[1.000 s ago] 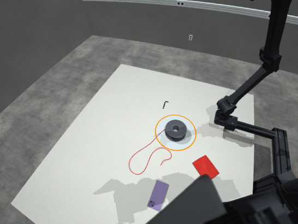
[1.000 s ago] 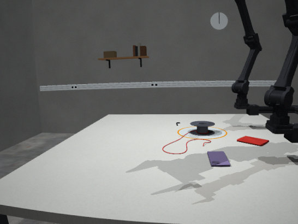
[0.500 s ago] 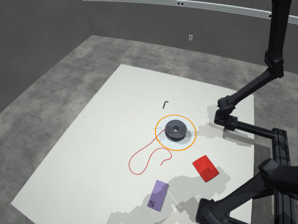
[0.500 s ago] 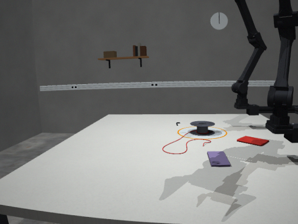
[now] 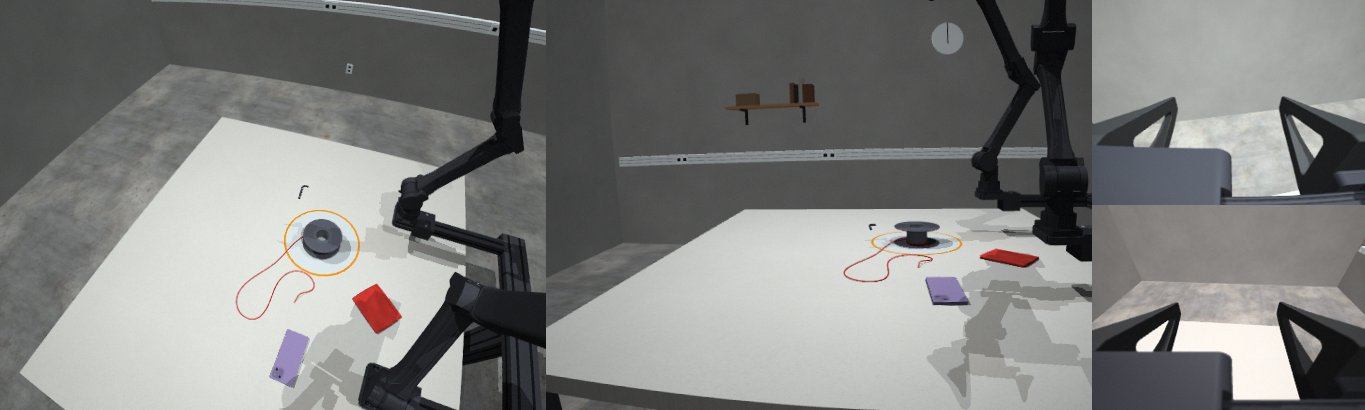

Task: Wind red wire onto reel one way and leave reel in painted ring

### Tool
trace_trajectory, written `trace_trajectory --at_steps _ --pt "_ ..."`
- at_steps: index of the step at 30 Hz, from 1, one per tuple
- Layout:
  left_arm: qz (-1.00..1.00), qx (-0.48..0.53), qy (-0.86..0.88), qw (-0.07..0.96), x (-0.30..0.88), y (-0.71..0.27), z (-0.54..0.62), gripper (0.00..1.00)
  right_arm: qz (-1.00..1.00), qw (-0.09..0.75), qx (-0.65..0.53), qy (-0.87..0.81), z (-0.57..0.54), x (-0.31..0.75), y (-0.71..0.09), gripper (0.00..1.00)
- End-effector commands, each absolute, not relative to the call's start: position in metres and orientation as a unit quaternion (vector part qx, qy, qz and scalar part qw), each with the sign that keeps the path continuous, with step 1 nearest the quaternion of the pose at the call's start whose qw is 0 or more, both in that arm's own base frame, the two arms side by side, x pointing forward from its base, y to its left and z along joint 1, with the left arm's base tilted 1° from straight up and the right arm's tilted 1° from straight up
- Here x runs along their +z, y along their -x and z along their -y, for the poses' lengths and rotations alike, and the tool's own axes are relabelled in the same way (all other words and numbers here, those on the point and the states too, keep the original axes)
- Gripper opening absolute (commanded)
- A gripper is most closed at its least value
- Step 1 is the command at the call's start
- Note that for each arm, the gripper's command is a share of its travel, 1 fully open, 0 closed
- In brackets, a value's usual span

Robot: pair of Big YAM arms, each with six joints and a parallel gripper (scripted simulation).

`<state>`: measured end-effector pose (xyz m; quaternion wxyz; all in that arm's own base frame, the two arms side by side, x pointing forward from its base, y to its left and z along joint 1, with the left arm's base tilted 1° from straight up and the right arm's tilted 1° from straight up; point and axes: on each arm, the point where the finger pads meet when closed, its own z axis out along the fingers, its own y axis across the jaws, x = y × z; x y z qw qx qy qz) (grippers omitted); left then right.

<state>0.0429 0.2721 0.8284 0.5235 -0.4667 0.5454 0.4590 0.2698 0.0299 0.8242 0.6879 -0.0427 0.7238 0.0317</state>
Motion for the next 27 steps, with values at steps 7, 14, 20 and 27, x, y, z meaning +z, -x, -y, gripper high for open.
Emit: trace_trajectory --at_steps 7,14,20,27 --pt "-0.505 0.495 0.495 0.505 0.842 -0.006 -0.259 1.0 -0.707 0.707 0.006 0.006 -0.004 0.842 -0.259 1.0" --pt "-0.5 0.5 0.5 0.5 0.842 0.0 -0.259 1.0 -0.707 0.707 0.001 0.001 0.0 0.842 -0.259 1.0" --pt "-0.499 0.501 0.501 0.499 0.842 0.0 -0.259 1.0 -0.707 0.707 0.0 0.0 0.0 0.842 -0.259 1.0" --pt "-0.499 0.501 0.501 0.499 0.84 0.0 -0.263 1.0 -0.707 0.707 0.0 0.0 0.0 0.84 -0.263 1.0"
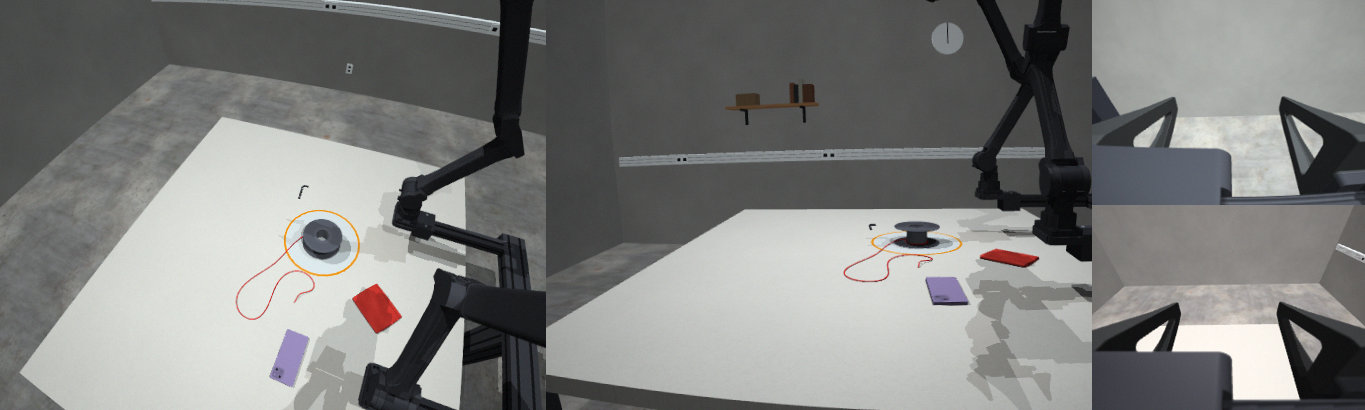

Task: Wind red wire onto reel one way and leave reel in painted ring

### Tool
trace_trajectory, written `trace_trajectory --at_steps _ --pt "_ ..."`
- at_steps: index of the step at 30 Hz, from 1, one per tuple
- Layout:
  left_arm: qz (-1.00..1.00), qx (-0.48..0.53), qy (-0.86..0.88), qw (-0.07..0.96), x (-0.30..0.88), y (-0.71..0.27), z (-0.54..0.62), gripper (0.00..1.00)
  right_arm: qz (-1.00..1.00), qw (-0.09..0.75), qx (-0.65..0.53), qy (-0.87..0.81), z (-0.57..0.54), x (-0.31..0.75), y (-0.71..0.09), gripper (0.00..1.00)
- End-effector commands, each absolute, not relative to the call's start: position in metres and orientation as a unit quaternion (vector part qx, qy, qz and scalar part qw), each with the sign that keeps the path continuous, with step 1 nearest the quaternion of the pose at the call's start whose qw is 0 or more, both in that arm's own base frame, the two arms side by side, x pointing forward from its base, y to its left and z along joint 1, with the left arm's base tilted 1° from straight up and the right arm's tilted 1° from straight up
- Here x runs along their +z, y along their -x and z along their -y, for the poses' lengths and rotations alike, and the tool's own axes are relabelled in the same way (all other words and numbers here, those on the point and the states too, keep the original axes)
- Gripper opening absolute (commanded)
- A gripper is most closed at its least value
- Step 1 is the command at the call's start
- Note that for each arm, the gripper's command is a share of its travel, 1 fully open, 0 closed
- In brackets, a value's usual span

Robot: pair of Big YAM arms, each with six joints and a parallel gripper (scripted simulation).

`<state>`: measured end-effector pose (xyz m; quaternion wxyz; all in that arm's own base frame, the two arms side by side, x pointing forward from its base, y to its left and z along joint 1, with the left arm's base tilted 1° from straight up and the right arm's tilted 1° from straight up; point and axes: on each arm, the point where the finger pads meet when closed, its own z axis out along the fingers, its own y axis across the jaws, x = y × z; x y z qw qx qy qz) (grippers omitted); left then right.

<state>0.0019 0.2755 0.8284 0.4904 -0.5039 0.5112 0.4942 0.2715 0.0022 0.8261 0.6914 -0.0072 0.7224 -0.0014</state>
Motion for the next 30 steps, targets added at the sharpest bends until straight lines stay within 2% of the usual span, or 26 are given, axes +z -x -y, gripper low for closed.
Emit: trace_trajectory --at_steps 1,17,30 --pt "-0.499 0.501 0.501 0.499 0.84 0.0 -0.265 1.0 -0.707 0.707 0.0 0.0 0.0 0.84 -0.265 1.0" --pt "-0.499 0.501 0.501 0.499 0.801 0.0 -0.341 1.0 -0.707 0.707 0.0 0.0 0.0 0.801 -0.341 1.0" --pt "-0.499 0.501 0.501 0.499 0.694 0.001 -0.451 1.0 -0.707 0.707 0.0 0.0 0.0 0.694 -0.451 1.0"
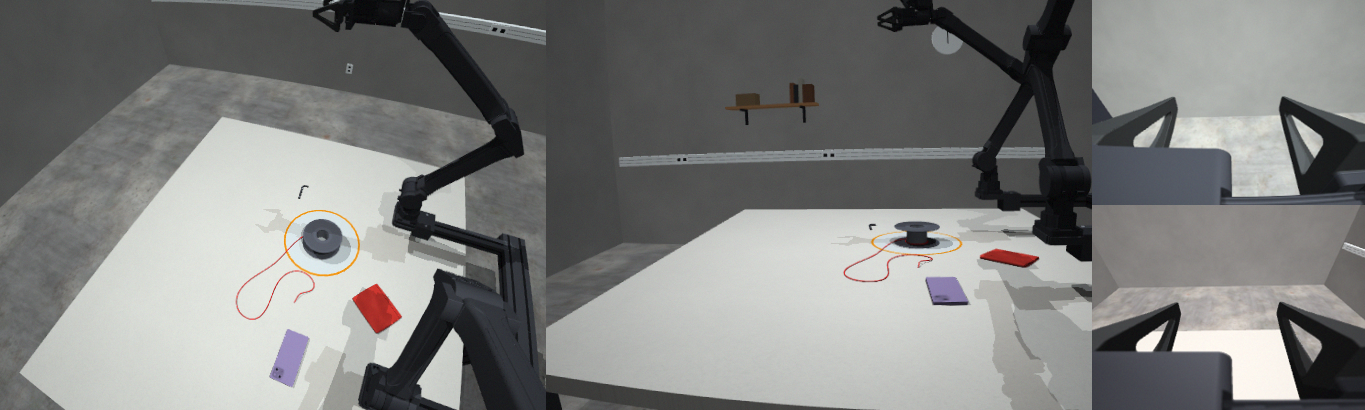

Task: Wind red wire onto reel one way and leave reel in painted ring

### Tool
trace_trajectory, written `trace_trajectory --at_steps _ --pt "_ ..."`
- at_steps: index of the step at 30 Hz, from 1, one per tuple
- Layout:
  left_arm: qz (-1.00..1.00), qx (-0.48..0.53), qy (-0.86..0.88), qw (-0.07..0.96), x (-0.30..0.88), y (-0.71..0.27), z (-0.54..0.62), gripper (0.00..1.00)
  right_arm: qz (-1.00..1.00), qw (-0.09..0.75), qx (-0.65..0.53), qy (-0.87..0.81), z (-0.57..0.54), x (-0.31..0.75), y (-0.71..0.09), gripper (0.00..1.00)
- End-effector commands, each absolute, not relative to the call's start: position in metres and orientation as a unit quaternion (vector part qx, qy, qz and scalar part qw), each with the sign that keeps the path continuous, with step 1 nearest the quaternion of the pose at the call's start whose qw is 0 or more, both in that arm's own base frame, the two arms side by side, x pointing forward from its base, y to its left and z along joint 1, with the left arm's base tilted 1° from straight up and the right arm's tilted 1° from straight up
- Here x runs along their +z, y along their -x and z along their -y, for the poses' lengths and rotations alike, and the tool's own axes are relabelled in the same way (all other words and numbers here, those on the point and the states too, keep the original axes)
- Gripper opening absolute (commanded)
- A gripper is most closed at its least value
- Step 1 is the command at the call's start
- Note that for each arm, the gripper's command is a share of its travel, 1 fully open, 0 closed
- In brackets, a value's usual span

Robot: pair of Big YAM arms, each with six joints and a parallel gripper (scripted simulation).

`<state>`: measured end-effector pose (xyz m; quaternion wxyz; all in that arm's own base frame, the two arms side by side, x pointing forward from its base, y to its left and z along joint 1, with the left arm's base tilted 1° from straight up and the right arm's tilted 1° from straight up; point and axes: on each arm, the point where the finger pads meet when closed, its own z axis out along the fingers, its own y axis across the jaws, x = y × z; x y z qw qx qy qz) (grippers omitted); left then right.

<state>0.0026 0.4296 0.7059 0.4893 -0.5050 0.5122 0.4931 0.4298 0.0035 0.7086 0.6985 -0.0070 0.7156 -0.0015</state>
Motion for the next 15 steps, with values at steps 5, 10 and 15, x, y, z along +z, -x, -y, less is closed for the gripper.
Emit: trace_trajectory --at_steps 5,10,15 --pt "-0.499 0.501 0.501 0.499 0.662 0.001 -0.471 1.0 -0.707 0.707 0.0 0.0 0.0 0.662 -0.471 1.0" --pt "-0.499 0.501 0.501 0.499 0.609 0.001 -0.496 1.0 -0.707 0.707 0.0 0.0 0.0 0.609 -0.496 1.0" --pt "-0.499 0.501 0.501 0.499 0.562 0.001 -0.51 1.0 -0.707 0.707 0.0 0.0 0.0 0.562 -0.51 1.0"
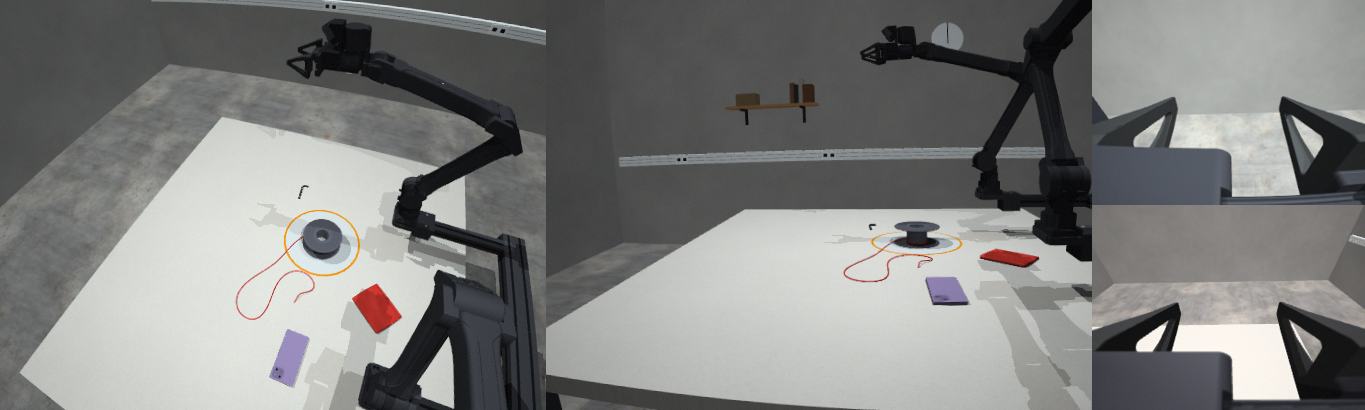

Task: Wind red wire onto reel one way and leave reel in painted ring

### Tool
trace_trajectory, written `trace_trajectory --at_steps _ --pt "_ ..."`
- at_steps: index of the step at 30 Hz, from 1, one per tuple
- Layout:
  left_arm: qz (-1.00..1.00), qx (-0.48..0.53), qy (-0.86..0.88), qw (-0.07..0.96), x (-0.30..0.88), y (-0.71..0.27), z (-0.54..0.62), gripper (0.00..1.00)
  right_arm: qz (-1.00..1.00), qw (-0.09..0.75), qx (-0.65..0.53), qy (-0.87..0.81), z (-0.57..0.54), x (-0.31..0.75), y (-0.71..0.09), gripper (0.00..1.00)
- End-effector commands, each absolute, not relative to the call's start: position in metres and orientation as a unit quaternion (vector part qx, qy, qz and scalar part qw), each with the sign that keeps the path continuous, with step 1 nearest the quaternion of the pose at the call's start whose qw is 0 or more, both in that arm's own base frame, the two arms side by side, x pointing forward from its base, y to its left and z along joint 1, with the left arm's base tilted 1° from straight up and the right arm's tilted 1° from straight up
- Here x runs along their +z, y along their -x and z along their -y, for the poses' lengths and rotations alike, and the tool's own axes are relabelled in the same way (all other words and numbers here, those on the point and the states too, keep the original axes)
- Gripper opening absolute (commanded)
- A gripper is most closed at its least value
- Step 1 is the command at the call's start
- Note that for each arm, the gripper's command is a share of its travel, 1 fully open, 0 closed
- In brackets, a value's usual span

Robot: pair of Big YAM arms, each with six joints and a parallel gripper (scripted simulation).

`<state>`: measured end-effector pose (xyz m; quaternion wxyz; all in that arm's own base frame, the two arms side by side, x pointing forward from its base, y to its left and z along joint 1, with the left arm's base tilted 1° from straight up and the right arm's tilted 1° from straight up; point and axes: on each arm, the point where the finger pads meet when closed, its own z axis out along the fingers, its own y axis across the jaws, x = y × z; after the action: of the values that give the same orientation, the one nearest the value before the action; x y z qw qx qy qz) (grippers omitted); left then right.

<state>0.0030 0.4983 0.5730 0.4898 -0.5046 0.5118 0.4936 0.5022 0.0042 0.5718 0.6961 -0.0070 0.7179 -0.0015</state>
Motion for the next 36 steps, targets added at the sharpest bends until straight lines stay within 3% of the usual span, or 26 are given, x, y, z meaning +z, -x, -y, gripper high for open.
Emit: trace_trajectory --at_steps 1,15,36 --pt "-0.499 0.501 0.501 0.499 0.554 0.001 -0.512 1.0 -0.707 0.707 0.0 0.0 0.0 0.554 -0.512 1.0" --pt "-0.499 0.501 0.501 0.499 0.496 0.001 -0.519 1.0 -0.707 0.707 0.0 0.0 0.0 0.496 -0.519 1.0" --pt "-0.499 0.501 0.501 0.499 0.492 0.001 -0.519 1.0 -0.707 0.707 0.0 0.0 0.0 0.492 -0.519 1.0"
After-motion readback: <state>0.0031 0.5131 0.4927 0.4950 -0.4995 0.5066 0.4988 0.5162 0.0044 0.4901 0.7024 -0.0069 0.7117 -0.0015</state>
